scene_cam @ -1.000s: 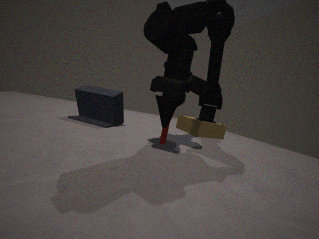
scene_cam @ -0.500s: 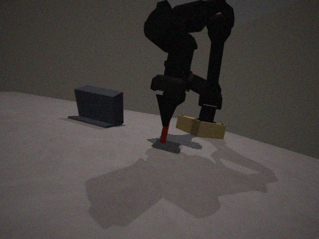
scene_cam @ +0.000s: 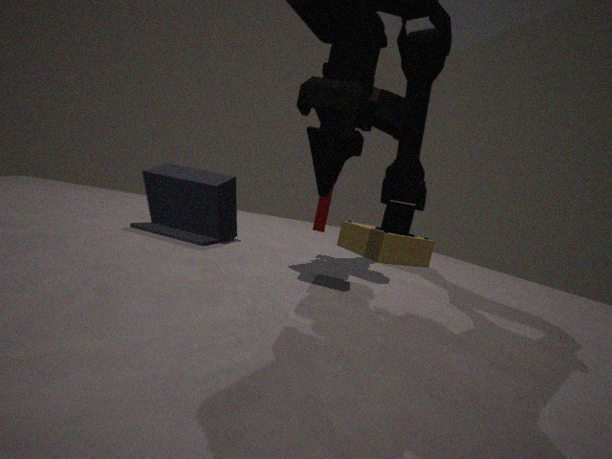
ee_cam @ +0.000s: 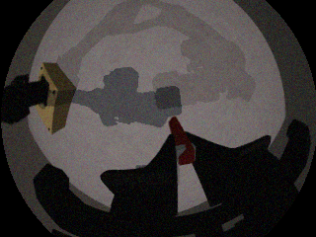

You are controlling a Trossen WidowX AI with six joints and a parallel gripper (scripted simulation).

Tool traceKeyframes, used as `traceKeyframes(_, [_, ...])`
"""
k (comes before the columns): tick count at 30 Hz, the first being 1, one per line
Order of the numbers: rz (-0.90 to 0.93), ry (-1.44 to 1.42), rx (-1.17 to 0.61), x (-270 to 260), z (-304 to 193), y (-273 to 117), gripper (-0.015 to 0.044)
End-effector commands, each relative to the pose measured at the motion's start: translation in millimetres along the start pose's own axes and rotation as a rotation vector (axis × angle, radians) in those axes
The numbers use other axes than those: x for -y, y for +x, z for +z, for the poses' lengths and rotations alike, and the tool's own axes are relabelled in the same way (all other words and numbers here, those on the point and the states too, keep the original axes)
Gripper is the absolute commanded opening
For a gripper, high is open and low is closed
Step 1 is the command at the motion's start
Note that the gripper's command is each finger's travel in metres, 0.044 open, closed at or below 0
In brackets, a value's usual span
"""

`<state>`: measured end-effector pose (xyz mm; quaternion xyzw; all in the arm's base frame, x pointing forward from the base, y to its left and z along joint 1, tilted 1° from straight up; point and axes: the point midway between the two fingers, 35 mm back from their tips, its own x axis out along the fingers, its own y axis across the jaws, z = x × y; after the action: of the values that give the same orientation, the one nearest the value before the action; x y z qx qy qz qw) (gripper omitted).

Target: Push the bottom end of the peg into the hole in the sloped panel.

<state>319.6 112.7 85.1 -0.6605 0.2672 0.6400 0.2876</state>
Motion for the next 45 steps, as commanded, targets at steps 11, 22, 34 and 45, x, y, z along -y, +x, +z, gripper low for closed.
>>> traceKeyframes(11, [-0.001, 0.06, 0.022, -1.8, -4.5, -19.2, 0.0])
traceKeyframes(22, [0.001, 0.219, 0.065, -7.1, -13.6, -14.8, 0.0])
traceKeyframes(34, [0.005, 0.394, 0.111, -13.1, -23.3, -10.4, 0.0])
traceKeyframes(45, [0.012, 0.554, 0.154, -18.8, -32.0, -6.6, 0.0])
